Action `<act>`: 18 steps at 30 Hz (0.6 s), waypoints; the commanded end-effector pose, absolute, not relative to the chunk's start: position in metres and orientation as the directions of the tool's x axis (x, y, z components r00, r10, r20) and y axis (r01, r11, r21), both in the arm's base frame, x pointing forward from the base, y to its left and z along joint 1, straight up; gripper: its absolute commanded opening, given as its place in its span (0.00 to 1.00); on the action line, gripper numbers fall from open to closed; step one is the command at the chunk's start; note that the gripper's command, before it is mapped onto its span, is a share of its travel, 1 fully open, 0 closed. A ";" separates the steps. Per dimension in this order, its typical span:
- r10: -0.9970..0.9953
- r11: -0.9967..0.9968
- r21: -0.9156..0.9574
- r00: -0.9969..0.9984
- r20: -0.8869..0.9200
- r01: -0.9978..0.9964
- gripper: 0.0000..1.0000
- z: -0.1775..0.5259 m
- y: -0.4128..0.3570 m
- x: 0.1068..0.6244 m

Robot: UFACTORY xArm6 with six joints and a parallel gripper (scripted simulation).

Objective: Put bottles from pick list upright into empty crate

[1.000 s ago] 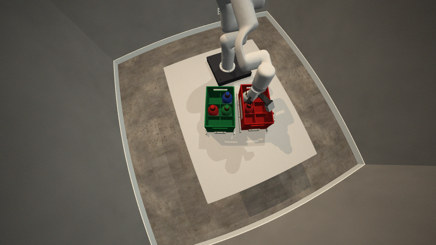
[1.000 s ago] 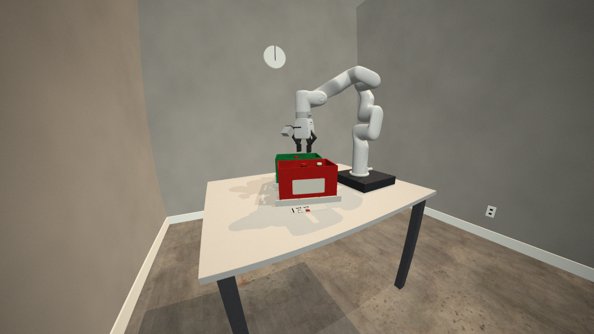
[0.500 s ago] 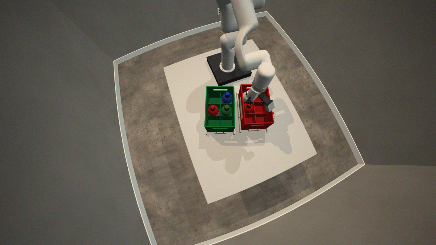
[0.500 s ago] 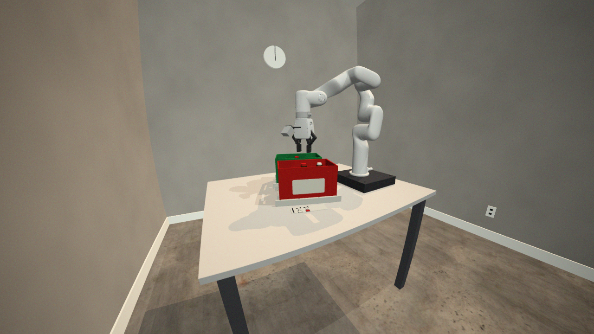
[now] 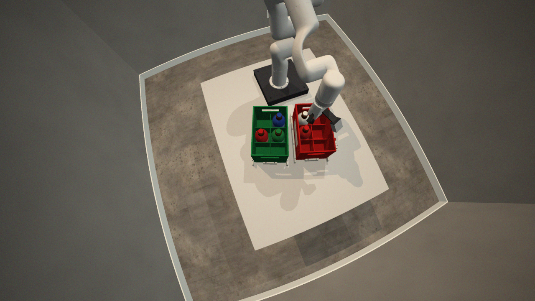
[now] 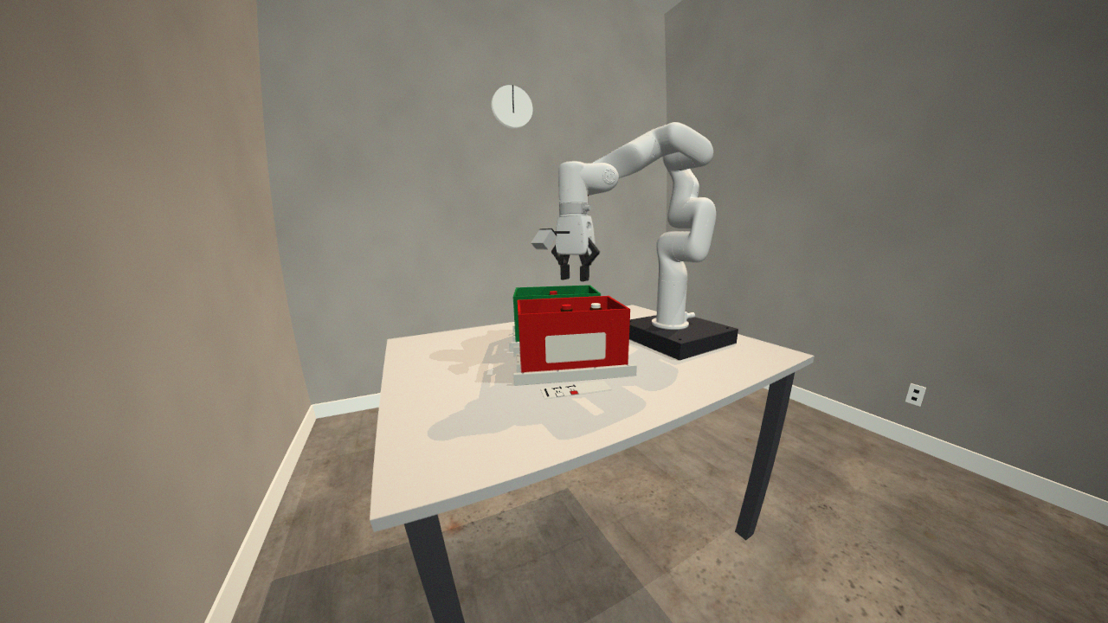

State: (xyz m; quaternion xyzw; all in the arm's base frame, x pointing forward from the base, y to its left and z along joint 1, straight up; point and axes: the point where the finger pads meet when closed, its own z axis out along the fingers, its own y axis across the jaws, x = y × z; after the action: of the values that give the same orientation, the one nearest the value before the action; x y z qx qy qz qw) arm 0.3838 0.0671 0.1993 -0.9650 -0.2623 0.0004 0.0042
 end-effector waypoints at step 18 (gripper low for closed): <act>0.506 -0.863 -0.007 0.863 0.005 0.506 0.65 0.236 0.149 0.350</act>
State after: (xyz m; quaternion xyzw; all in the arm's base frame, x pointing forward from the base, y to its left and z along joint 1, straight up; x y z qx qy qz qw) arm 0.3548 0.1338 0.2278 -0.9650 -0.2621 0.0008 0.0044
